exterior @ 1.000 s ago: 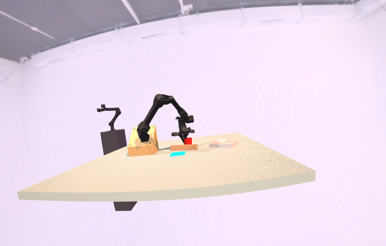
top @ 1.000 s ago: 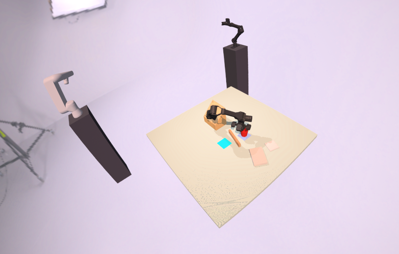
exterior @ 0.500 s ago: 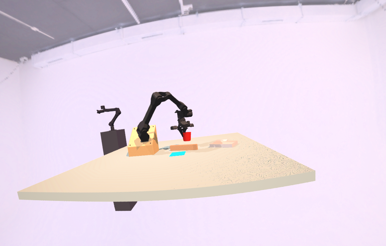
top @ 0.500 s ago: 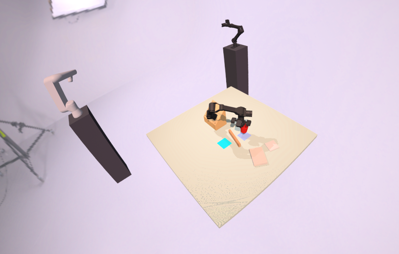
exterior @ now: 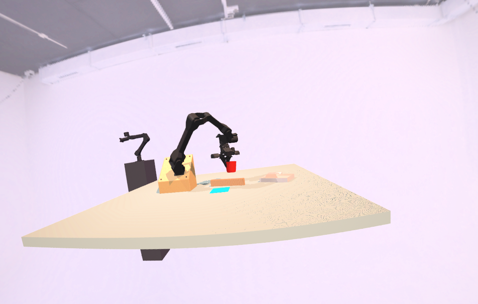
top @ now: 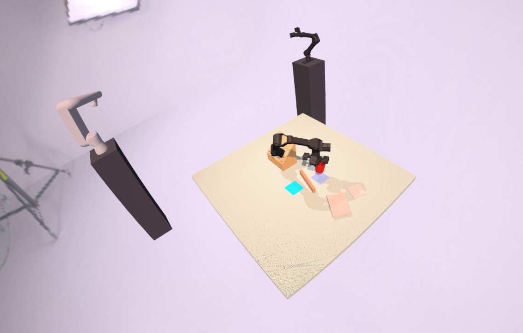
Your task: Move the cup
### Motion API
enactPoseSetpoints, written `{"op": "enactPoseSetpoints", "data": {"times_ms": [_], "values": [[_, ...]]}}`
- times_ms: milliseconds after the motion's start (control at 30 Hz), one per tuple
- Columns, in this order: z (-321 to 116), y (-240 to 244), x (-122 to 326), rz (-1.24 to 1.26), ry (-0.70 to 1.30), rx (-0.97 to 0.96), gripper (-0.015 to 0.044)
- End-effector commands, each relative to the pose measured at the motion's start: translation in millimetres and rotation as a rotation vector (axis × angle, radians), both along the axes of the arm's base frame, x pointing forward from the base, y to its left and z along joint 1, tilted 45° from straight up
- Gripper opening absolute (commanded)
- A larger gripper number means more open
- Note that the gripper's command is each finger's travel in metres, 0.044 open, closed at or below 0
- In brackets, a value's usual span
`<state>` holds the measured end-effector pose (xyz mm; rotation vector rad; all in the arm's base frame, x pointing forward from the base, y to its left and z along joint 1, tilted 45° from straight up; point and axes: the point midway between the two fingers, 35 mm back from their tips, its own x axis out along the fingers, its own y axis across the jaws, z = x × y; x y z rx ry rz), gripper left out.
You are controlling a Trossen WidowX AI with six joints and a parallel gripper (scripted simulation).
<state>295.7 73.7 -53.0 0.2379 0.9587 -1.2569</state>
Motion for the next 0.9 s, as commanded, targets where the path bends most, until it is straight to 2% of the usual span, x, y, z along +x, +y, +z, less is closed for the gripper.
{"op": "enactPoseSetpoints", "data": {"times_ms": [0, 867], "values": [[0, 0, 0, 0.001, 0.001, 0.0, 0.0], [25, -24, -10, -0.004, 0.0, 0.0, 0.0]]}}
